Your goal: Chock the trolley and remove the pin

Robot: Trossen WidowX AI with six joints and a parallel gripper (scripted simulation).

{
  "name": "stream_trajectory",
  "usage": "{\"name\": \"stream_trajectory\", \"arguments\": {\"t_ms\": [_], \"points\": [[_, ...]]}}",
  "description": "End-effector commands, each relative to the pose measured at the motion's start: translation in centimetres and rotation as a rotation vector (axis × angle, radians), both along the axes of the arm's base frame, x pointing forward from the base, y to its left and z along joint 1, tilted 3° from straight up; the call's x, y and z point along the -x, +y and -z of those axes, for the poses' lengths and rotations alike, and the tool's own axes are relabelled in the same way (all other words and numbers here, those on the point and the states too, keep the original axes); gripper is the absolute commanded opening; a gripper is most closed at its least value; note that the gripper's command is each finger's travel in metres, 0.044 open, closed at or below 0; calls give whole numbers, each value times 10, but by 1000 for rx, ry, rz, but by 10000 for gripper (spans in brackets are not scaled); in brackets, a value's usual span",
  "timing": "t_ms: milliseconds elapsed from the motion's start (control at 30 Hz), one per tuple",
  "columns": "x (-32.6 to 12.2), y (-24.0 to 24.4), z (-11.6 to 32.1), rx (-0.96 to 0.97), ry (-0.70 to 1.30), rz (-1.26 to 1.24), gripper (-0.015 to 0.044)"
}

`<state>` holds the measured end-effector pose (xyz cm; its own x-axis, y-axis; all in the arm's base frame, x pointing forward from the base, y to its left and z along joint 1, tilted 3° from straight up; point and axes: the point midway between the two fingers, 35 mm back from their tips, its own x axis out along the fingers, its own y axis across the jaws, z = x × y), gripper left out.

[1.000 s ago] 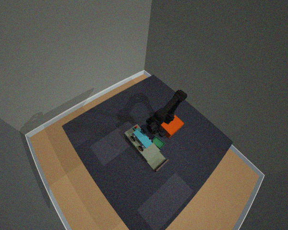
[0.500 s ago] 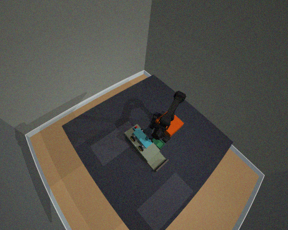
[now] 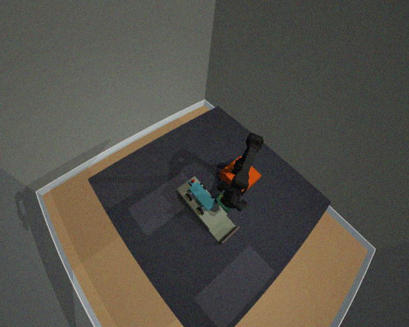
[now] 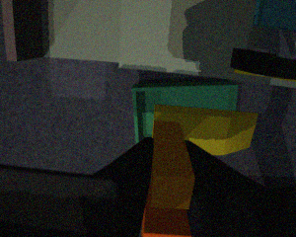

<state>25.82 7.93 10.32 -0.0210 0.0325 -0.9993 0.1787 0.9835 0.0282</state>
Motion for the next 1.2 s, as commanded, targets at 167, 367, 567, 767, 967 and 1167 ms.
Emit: {"name": "stream_trajectory", "arguments": {"t_ms": [167, 367, 567, 767, 967, 1167], "points": [[-17, 30, -1, -10, -5, 5, 0], [-17, 34, -1, 86, 14, 4, 0], [-20, 35, 0, 101, 16, 3, 0], [-35, 33, 3, 102, 14, 3, 0], [-47, 32, 5, 102, 13, 3, 0], [-45, 32, 13, 102, 13, 3, 0]]}}
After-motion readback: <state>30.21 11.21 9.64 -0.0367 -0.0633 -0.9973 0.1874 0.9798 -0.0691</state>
